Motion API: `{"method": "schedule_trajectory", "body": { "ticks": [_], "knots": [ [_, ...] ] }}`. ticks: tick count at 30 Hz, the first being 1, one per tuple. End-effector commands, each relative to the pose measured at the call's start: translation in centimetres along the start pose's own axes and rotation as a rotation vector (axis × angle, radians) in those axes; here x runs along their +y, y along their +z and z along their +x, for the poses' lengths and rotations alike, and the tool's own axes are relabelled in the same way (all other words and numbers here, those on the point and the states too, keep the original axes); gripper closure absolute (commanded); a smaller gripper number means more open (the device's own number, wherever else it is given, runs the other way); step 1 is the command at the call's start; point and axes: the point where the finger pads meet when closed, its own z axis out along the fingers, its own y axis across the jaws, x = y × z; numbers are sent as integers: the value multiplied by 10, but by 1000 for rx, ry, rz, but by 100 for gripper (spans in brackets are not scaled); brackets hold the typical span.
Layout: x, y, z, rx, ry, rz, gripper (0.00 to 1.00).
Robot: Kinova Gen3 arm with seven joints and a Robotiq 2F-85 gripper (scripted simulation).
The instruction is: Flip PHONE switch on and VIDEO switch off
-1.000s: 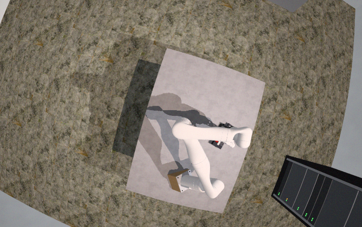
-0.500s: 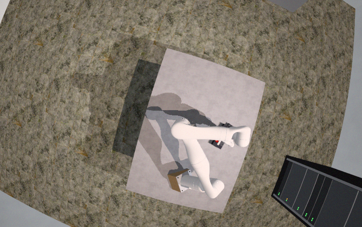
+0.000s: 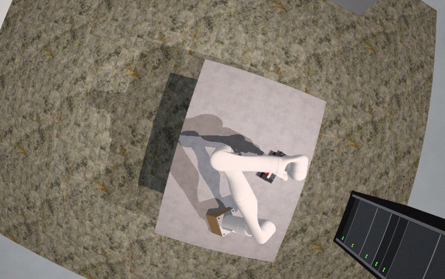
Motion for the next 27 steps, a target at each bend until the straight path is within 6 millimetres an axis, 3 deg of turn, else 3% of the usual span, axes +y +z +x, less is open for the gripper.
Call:
{"method": "schedule_trajectory", "body": {
  "ticks": [1,27],
  "knots": [
    [0,0,0,-1,0,-1,100],
    [0,8,0,-1,0,0,100]
  ]
}}
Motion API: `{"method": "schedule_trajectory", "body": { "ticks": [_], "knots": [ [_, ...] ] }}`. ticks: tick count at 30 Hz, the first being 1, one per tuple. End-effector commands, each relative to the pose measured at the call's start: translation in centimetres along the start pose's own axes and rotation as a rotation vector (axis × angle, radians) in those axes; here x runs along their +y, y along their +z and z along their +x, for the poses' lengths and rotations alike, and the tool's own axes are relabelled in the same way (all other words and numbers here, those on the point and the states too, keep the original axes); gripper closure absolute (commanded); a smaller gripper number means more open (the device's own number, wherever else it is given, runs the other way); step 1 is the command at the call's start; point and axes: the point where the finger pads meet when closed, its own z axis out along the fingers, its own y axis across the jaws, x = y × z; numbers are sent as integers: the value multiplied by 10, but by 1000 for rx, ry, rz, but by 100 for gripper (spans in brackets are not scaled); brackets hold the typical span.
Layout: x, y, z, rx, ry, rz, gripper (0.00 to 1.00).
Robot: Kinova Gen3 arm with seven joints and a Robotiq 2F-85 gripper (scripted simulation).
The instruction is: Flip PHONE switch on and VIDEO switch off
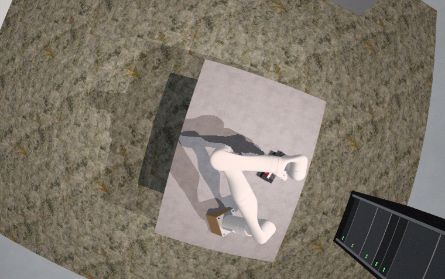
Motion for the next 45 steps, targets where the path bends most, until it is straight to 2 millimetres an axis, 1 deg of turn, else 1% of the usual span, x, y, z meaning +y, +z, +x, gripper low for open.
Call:
{"method": "schedule_trajectory", "body": {
  "ticks": [1,6,21,34,45],
  "knots": [
    [0,3,0,1,1,2,100],
    [0,6,0,1,1,2,100],
    [0,26,0,1,1,2,100],
    [0,35,0,1,1,2,100],
    [0,37,0,1,1,2,100]
  ]
}}
